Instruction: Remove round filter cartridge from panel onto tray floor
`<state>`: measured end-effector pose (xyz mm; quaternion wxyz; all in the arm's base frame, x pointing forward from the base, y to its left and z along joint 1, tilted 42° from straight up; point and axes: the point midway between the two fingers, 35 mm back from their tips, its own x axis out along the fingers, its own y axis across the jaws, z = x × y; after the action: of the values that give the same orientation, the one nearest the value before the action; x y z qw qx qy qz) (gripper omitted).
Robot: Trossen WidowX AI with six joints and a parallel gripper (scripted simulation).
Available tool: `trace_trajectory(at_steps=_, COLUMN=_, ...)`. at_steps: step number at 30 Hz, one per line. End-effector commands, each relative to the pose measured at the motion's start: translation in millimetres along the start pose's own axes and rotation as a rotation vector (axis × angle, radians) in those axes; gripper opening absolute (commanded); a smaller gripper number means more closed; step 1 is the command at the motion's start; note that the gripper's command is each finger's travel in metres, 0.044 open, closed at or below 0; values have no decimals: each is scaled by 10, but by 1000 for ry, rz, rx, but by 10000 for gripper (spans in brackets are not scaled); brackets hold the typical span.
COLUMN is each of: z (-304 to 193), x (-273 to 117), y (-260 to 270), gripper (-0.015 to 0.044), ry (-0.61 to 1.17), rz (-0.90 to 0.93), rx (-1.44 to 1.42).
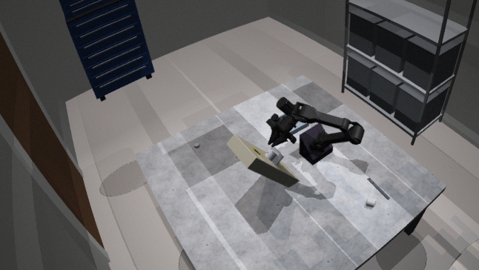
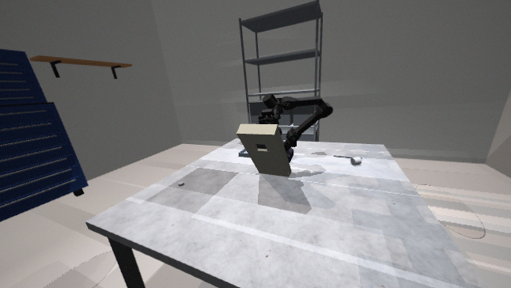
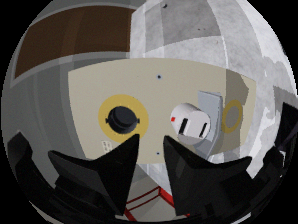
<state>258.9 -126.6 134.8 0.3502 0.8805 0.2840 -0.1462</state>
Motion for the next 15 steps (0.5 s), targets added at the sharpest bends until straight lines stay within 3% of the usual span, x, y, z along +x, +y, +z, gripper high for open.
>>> trace_trajectory(at_steps=1, z=-56, x=-51, y=396, gripper=116, ry=4, rz=6, rx=-8)
trace_trajectory(at_steps=4, z=-58, x=-53, y=413, gripper=116, ry=4, rz=6, rx=-8)
trace_trajectory(at_steps=15, z=-91, x=-507, y=942, gripper=405, ry=-2, rz=11, rx=-20)
